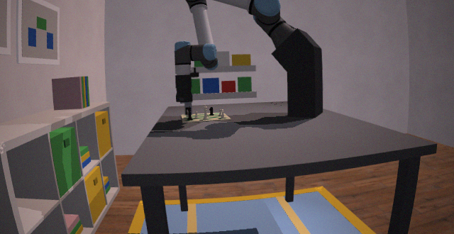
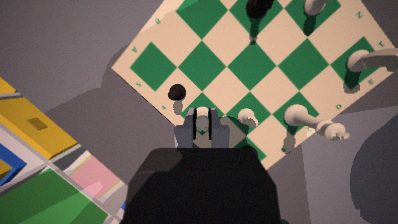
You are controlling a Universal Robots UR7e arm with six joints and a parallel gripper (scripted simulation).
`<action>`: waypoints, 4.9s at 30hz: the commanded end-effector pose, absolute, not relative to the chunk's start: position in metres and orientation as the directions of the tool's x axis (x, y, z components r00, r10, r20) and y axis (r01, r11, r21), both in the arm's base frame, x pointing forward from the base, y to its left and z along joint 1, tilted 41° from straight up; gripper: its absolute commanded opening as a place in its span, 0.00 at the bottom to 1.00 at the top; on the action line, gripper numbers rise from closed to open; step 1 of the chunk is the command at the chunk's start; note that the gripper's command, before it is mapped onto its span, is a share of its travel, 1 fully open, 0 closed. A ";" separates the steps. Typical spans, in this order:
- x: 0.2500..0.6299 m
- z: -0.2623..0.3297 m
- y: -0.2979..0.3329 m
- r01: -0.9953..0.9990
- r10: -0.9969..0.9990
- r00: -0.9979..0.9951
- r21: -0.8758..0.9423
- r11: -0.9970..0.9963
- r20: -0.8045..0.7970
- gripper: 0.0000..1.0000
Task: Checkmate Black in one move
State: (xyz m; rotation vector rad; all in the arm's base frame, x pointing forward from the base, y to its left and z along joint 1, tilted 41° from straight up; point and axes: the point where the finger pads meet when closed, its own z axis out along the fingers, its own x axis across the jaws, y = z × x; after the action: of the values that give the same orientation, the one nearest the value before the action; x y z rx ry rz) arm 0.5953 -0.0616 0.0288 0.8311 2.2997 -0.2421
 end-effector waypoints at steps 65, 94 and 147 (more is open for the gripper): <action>0.598 0.026 -0.063 0.624 0.499 -0.571 0.051 0.780 -0.652 0.00; 0.598 0.026 -0.063 0.624 0.499 -0.571 0.051 0.780 -0.652 0.44; 0.550 0.094 -0.029 0.624 0.499 -0.571 0.051 0.780 -0.652 1.00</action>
State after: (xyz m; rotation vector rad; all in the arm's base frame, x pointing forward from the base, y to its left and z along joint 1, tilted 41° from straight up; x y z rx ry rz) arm 0.5507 -0.0297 0.0931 0.8304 2.2985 -0.2415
